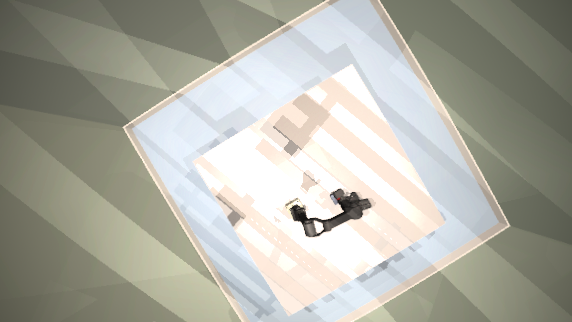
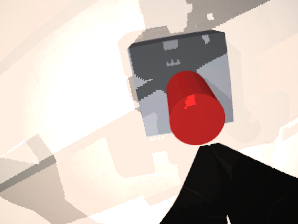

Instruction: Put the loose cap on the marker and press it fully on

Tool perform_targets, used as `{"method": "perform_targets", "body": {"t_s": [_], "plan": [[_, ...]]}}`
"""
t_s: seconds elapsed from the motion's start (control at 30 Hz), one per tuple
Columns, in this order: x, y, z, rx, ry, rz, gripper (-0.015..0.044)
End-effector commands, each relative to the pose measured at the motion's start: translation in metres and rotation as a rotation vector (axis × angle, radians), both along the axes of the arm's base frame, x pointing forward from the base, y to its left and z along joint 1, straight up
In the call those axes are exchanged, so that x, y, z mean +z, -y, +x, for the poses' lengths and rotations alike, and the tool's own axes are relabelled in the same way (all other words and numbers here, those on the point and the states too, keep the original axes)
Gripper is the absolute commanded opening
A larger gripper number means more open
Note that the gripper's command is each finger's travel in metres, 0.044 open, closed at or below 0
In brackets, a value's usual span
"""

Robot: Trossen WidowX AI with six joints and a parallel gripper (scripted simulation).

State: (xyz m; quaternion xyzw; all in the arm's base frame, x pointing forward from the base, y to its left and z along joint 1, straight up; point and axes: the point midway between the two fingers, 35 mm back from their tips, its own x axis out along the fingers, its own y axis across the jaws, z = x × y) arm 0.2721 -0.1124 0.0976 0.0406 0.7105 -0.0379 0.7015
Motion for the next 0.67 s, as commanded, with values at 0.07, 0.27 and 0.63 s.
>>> {"method": "perform_targets", "body": {"t_s": [0.07,0.27,0.63], "plan": [[0.0611,0.0007,0.0011,0.000,0.037,-0.015,0.0000],[0.0611,0.0007,0.0011,0.000,0.037,-0.015,0.0079],[0.0611,0.0007,0.0011,0.000,0.037,-0.015,0.0368]]}}
